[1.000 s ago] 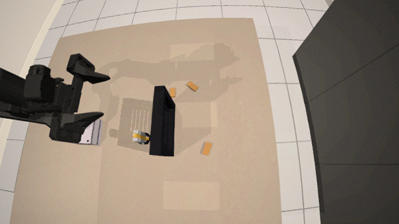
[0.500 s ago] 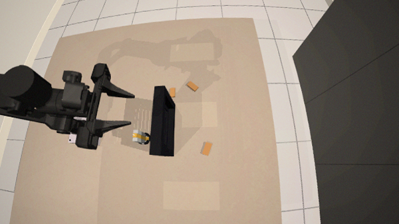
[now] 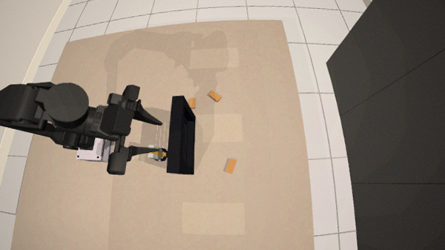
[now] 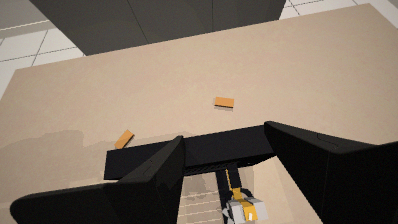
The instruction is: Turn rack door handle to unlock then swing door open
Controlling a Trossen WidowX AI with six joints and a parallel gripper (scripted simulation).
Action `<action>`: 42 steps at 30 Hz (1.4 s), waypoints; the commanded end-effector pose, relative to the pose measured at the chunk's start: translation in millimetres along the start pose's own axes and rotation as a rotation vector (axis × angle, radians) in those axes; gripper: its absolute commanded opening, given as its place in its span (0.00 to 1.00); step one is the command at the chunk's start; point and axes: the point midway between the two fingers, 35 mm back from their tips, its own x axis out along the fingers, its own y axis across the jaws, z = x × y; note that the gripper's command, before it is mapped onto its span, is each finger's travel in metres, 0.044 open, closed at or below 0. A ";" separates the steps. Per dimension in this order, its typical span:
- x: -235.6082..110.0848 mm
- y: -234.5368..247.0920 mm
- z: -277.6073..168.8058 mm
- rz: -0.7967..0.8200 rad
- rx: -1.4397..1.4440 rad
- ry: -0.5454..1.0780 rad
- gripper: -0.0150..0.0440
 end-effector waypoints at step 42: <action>25.3 -18.5 -81.7 0.044 -0.004 0.785 0.75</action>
